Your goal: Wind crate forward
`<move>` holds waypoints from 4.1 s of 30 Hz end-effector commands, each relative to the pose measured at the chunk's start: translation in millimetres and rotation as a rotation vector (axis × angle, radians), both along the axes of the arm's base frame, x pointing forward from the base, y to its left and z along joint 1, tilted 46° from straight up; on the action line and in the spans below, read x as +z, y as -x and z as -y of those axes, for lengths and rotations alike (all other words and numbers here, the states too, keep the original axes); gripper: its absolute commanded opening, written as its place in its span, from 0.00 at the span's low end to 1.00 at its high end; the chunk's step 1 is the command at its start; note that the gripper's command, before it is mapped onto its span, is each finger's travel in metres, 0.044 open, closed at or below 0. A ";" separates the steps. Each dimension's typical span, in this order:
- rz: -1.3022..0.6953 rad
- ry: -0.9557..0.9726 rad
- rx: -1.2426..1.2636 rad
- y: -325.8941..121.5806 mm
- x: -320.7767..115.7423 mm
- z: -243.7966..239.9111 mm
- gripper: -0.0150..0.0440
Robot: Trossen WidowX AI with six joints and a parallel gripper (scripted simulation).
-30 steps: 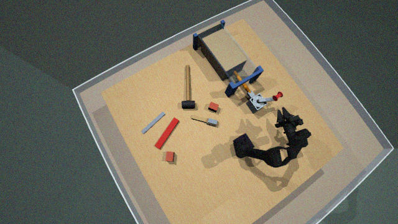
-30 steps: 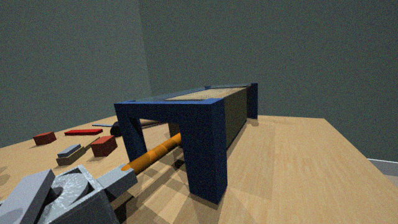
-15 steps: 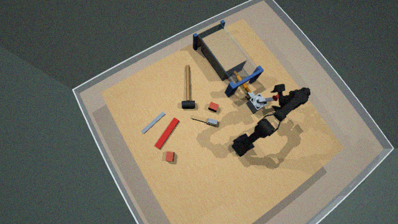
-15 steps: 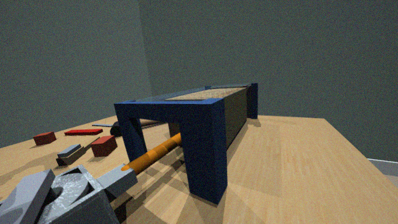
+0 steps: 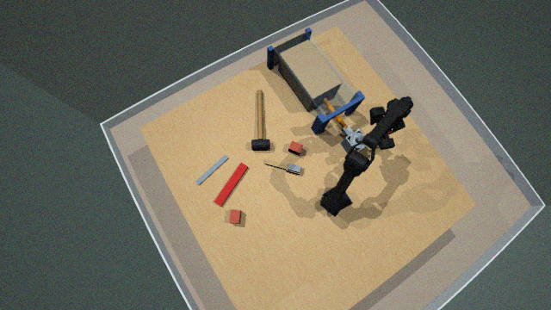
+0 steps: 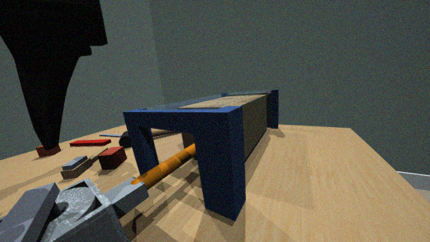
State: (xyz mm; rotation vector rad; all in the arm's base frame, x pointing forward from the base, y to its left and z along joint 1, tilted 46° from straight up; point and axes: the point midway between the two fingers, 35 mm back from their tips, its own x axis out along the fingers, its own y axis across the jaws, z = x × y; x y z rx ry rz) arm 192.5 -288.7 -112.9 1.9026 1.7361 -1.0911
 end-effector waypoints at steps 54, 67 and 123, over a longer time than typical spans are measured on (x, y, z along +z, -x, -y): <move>-0.004 0.002 0.006 2.0 -50.0 -45.3 0.34; -0.014 0.037 0.018 1.4 -47.3 -45.6 0.25; -0.245 0.111 -0.168 12.4 -39.7 -52.7 0.25</move>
